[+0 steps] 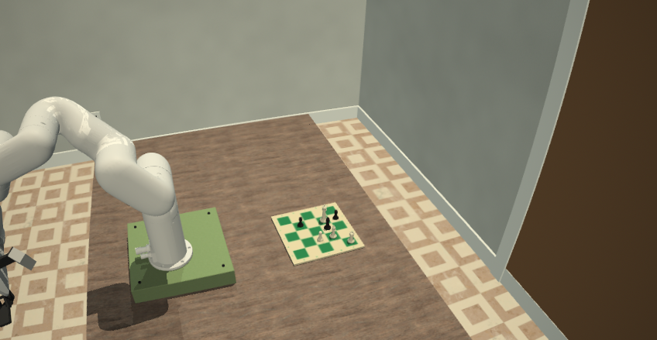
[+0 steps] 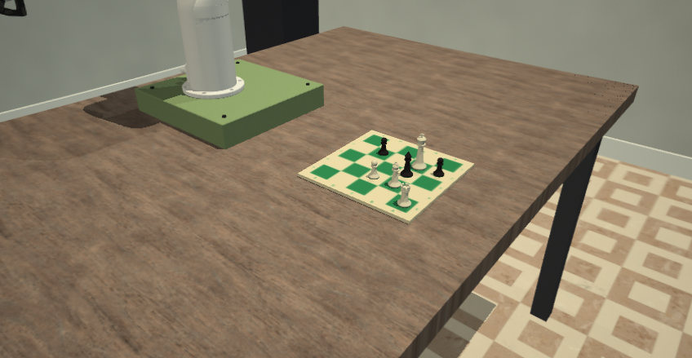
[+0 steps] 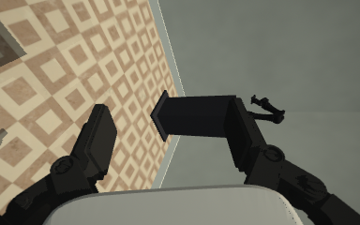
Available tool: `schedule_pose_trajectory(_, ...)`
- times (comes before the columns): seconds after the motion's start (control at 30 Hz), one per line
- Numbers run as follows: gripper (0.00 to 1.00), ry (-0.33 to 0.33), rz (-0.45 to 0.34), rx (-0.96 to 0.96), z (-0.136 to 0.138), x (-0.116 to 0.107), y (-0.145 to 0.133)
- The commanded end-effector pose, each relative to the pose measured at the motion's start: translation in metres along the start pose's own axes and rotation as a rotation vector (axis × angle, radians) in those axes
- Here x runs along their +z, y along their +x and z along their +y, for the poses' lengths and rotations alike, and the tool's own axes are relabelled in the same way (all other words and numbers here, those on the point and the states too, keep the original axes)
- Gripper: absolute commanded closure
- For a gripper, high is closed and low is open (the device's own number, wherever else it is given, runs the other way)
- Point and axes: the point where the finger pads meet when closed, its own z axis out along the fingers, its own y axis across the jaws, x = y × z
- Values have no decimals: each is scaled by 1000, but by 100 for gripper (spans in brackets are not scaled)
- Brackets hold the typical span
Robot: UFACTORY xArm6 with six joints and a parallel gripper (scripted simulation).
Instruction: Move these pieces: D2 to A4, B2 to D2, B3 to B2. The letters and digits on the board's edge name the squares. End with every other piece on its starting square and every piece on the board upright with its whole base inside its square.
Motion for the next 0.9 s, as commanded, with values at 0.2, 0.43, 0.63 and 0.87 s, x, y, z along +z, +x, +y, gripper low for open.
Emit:
schedule_pose_trajectory(0.2, 0, -1, -1, -3, 1, 0, 0)
schedule_pose_trajectory(0.43, 0, -1, -1, -3, 1, 0, 0)
schedule_pose_trajectory(0.63, 0, -1, -2, -3, 1, -1, -1)
schedule_pose_trajectory(0.87, 0, -3, -55, 11, 1, -11, -13)
